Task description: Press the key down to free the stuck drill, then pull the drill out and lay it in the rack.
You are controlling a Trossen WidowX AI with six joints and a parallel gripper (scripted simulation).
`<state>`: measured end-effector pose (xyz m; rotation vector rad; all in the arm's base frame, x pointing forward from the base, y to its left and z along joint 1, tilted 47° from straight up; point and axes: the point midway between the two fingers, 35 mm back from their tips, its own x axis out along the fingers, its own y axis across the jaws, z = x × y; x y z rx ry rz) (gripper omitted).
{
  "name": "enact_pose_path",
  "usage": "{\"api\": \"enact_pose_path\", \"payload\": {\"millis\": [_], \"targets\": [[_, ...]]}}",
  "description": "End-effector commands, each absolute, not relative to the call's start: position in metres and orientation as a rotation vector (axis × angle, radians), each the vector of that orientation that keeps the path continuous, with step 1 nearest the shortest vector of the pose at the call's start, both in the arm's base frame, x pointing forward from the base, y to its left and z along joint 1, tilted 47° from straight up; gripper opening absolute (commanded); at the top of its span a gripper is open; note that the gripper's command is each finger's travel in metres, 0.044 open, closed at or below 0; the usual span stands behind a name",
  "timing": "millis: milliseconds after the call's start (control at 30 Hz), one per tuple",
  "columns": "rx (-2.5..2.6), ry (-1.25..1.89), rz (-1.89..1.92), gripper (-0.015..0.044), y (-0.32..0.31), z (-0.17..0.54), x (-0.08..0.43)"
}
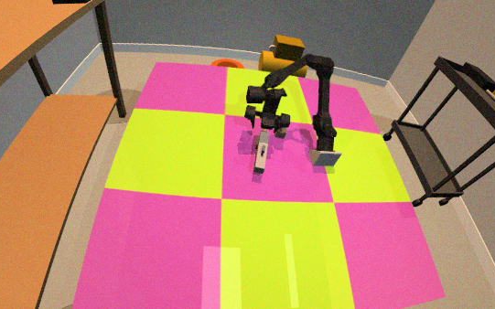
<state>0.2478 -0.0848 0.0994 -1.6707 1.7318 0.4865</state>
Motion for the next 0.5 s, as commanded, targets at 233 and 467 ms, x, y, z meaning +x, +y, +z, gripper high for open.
{"api": "enact_pose_path", "payload": {"millis": [233, 467], "targets": [[-1.671, 1.732, 0.487, 0.0414, -0.0846, 0.0974, 0.2478], [-1.671, 1.732, 0.487, 0.0230, -0.0846, 0.0974, 0.2478]]}}
